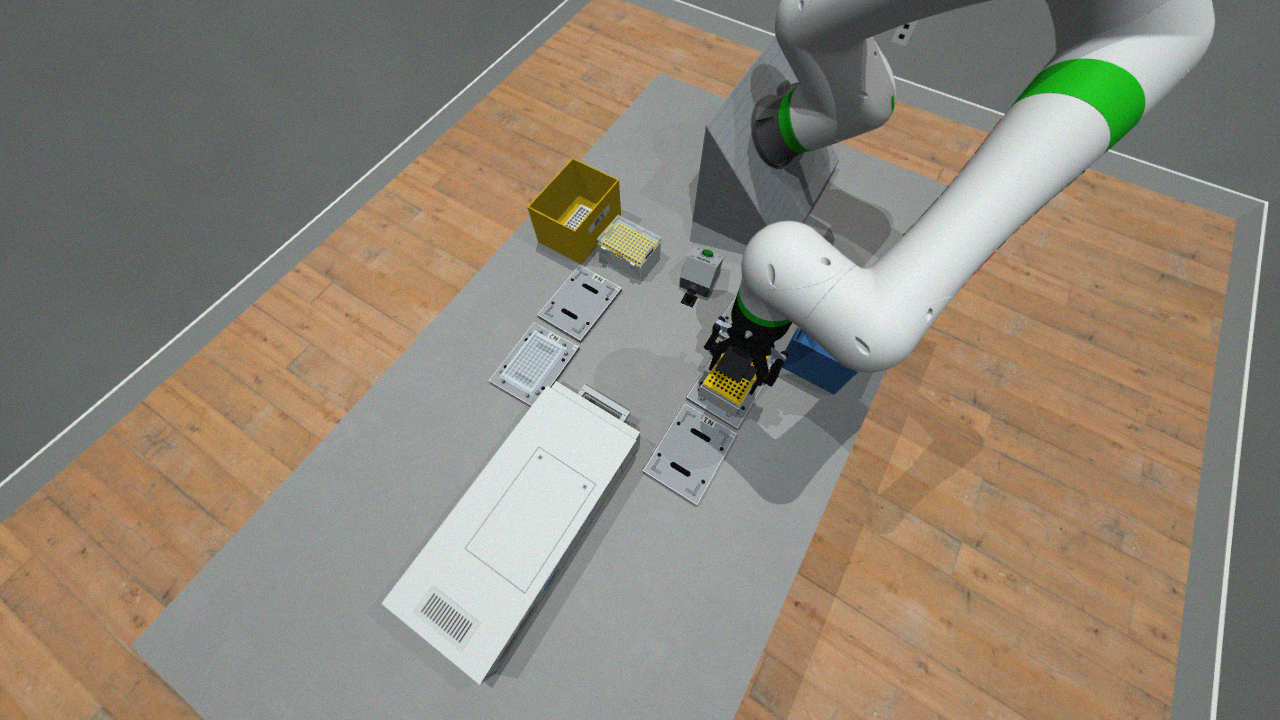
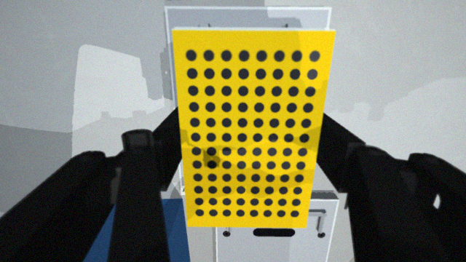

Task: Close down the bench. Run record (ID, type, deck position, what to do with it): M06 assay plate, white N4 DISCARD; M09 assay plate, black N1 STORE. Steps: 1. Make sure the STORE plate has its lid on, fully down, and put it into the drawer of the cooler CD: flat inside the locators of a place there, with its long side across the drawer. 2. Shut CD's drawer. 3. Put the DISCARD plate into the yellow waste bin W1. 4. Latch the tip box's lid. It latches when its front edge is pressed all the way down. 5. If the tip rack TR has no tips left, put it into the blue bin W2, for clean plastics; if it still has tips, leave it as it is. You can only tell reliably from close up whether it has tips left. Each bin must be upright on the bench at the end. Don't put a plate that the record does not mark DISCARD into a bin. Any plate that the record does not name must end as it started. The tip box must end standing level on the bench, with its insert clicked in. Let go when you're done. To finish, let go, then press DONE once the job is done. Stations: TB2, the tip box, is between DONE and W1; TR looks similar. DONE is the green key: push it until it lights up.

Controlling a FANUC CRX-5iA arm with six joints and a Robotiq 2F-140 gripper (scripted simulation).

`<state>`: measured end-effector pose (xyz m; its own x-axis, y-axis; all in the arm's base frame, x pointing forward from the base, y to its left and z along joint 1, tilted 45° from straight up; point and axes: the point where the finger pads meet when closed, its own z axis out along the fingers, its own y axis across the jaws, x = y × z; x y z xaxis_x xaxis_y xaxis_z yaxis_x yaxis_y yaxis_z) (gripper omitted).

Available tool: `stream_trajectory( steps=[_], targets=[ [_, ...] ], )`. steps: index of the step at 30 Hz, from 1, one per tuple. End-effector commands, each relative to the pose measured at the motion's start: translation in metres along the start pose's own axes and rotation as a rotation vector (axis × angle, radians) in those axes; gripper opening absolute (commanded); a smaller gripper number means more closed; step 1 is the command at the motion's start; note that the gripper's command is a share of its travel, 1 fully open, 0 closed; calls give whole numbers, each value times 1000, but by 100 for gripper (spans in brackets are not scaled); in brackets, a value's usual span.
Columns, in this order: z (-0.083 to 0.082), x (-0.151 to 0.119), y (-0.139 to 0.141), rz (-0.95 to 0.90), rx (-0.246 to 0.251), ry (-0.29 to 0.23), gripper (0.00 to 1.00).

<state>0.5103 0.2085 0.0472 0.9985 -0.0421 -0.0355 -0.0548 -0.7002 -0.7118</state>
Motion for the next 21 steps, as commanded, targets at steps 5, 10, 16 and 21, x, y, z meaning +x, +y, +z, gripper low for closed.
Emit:
stream_trajectory(
  steps=[5,10,16,21],
  targets=[
    [-2,1,0,0,0,2,10],
    [-3,1,0,0,0,2,10],
    [-5,1,0,0,0,2,10],
    [-7,1,0,0,0,2,10]
  ],
)
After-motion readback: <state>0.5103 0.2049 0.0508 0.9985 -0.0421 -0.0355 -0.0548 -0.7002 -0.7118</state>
